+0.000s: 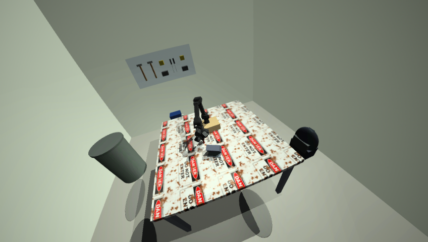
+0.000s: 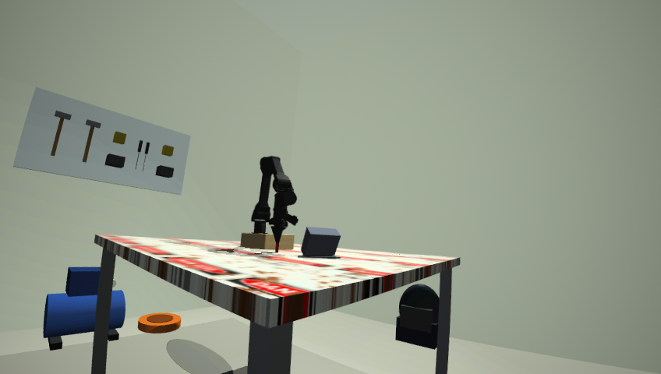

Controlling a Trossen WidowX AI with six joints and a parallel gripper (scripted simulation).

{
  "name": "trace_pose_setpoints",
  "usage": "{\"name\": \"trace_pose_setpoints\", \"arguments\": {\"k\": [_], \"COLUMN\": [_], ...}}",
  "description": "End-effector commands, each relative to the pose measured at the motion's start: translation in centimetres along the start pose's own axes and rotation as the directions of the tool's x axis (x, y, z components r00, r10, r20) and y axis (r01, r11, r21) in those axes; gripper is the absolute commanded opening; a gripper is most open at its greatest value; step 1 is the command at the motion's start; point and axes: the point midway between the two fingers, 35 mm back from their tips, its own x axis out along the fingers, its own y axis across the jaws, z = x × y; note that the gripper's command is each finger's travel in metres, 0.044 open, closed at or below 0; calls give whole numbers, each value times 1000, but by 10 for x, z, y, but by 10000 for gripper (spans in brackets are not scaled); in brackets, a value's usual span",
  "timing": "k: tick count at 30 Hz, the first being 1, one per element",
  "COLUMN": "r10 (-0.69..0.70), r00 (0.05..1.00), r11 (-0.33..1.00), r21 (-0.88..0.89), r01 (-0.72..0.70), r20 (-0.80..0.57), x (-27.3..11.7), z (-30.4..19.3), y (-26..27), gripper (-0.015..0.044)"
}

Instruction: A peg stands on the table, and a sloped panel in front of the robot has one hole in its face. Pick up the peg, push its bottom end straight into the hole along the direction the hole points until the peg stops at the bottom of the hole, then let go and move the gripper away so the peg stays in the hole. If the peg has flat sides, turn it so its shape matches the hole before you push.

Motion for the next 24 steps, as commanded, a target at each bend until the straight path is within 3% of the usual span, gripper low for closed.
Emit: {"name": "trace_pose_setpoints", "arguments": {"k": [1,24], "r10": [-1,6], "r00": [1000,1000], "r11": [1000,1000], "r21": [0,-7], "r01": [1,-6], "r20": [0,2], "x": [0,-80], "z": [0,-1], "y": [0,-2], "gripper": [12,0]}}
